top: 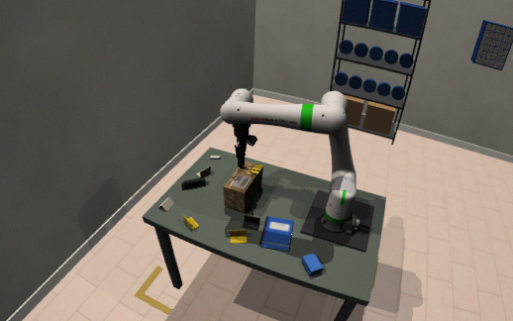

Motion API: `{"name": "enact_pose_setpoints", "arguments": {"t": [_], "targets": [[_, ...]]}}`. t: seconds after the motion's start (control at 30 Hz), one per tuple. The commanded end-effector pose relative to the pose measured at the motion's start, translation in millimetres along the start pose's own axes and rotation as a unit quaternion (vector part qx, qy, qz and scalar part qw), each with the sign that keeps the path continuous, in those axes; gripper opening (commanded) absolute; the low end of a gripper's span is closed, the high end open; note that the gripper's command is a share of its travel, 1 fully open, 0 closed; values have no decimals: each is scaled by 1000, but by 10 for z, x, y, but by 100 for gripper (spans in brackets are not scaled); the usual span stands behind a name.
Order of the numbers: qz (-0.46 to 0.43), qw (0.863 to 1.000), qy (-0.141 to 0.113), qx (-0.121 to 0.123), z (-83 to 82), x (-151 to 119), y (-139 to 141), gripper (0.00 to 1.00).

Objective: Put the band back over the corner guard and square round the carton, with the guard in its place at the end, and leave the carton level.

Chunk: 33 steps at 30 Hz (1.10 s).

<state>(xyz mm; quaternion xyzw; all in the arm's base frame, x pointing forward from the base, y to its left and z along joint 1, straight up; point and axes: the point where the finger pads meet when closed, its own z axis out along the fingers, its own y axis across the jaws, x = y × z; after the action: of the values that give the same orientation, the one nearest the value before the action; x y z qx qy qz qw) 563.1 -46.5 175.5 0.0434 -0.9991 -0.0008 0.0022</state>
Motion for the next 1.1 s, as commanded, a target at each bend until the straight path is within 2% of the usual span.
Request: {"name": "enact_pose_setpoints", "arguments": {"t": [0.0, 1.07], "targets": [[0, 1000, -1, 0, 1, -4, -2, 18], [0, 1000, -1, 0, 33, -5, -2, 18]]}}
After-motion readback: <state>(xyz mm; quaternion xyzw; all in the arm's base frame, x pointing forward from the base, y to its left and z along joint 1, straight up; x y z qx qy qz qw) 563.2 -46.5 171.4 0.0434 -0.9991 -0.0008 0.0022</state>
